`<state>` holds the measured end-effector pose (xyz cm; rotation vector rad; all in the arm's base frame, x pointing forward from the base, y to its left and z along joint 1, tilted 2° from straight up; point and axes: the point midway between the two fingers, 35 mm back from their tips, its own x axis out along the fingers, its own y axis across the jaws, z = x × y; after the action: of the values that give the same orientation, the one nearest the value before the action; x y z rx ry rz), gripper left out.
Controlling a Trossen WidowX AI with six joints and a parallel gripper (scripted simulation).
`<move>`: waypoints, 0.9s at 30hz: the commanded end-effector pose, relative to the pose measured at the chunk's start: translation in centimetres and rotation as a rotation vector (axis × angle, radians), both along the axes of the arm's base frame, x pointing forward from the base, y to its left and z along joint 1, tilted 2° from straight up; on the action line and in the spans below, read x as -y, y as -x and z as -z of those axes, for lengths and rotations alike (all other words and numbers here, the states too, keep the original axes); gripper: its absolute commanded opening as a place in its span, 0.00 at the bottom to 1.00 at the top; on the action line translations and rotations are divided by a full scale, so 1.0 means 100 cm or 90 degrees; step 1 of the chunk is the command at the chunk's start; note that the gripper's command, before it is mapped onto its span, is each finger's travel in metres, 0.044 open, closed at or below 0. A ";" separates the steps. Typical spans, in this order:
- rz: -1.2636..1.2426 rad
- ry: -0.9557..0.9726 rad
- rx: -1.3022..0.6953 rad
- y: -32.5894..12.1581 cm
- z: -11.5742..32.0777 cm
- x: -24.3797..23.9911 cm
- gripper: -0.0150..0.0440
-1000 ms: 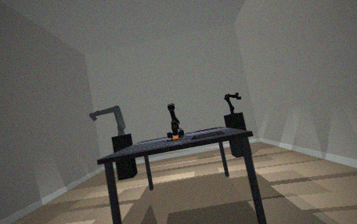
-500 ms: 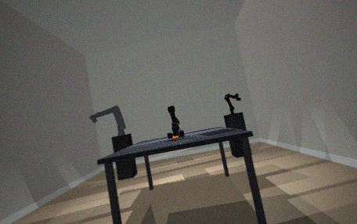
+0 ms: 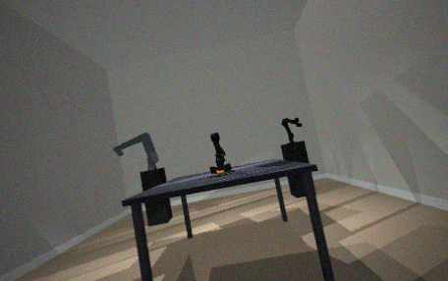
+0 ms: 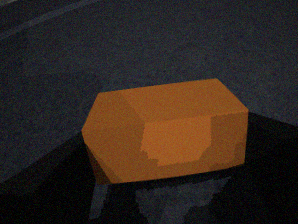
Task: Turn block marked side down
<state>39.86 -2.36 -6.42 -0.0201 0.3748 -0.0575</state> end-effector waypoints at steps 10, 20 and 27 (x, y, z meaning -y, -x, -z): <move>-0.003 0.001 0.003 0.000 -0.001 0.000 0.83; -0.003 0.001 0.003 0.000 -0.001 0.000 1.00; -0.003 0.001 0.003 0.000 -0.001 0.000 1.00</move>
<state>39.88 -2.36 -6.37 -0.0203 0.3721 -0.0577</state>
